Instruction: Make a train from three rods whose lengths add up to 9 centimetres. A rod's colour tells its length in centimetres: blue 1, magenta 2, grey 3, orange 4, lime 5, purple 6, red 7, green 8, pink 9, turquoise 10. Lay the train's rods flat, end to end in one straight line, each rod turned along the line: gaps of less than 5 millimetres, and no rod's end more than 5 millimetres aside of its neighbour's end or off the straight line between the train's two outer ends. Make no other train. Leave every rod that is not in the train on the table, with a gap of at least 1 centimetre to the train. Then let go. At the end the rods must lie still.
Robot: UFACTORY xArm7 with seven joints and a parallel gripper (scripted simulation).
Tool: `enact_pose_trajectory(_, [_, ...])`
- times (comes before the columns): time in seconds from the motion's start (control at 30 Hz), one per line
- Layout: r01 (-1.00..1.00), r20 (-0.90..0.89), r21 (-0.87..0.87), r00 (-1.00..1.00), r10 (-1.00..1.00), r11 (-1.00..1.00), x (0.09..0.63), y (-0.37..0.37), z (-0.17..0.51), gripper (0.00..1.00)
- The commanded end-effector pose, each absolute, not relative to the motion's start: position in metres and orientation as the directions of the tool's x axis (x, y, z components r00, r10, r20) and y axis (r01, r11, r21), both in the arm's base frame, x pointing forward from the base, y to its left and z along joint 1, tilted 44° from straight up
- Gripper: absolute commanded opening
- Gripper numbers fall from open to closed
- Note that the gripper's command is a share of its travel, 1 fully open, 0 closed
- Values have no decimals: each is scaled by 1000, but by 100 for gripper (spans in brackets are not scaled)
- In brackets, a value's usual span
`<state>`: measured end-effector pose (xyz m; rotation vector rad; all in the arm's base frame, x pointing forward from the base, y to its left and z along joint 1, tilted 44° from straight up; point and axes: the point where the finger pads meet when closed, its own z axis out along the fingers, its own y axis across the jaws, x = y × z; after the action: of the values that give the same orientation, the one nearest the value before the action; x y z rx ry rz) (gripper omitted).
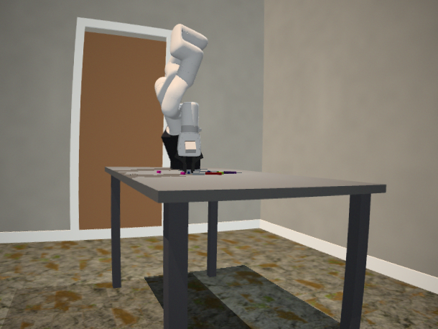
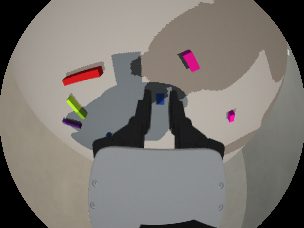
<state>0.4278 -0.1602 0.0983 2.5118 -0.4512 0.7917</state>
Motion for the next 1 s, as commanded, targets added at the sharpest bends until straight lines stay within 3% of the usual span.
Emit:
enact_pose_trajectory(0.0, [-434, 604, 330, 779, -166, -838, 425, -156, 104, 24])
enact_pose_trajectory(0.77, [-434, 604, 330, 779, -166, -838, 389, -114, 162, 24])
enact_pose_trajectory(0.8, [-434, 604, 330, 779, -166, -838, 389, -114, 162, 100])
enact_pose_trajectory(0.97, [-434, 604, 330, 779, -166, -838, 389, -114, 162, 100])
